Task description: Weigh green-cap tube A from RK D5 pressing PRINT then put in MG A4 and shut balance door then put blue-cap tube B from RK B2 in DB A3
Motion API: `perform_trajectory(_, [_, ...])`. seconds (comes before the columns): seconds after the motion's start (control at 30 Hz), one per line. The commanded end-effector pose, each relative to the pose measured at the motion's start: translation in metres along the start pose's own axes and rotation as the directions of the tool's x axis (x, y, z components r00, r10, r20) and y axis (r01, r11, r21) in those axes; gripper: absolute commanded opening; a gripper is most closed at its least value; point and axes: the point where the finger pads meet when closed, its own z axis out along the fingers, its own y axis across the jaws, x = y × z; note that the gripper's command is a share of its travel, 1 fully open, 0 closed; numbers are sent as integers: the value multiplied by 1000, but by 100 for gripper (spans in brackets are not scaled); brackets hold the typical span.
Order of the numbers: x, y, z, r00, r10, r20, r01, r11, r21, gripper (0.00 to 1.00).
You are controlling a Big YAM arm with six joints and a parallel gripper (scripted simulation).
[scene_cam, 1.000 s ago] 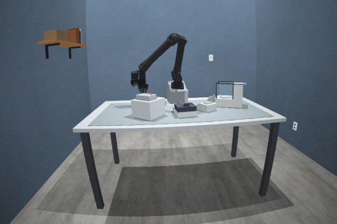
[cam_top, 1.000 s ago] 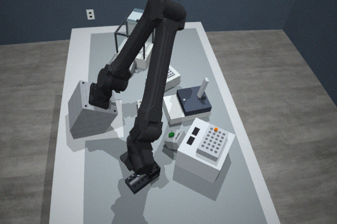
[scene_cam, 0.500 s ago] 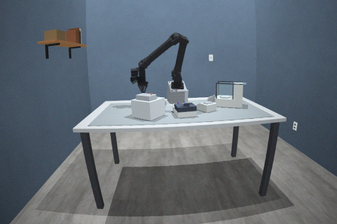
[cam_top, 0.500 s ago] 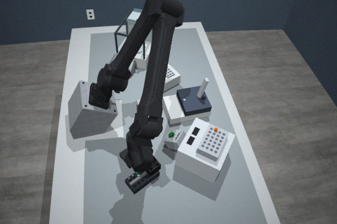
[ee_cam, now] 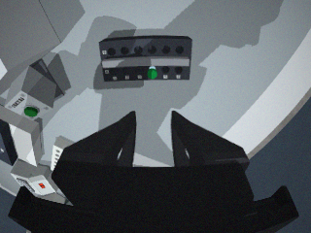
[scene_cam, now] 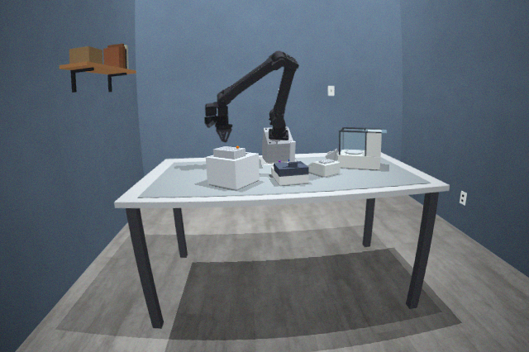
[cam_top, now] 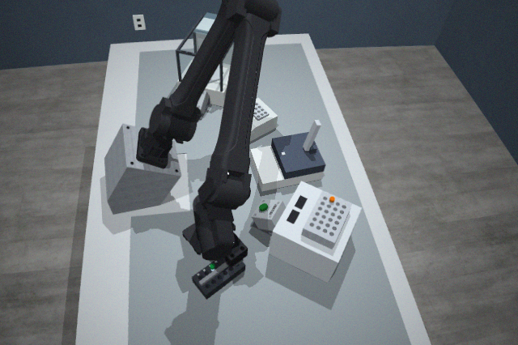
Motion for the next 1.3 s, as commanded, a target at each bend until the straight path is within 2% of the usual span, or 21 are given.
perform_trajectory(0.0, [-20, -5, -23, 998, -29, 47, 28, 999, 23, 30])
perform_trajectory(0.43, [-19, -5, -46, 998, -30, 47, 29, 999, 26, 30])
perform_trajectory(0.53, [-18, -7, -45, 999, -25, 40, 24, 999, 22, 30])
perform_trajectory(1.0, [-18, -5, -72, 998, -31, 47, 30, 999, 30, 30])
perform_trajectory(1.1, [-17, -8, -70, 999, -23, 36, 22, 999, 23, 30])
perform_trajectory(1.27, [-18, -5, -83, 998, -32, 47, 30, 999, 31, 30])
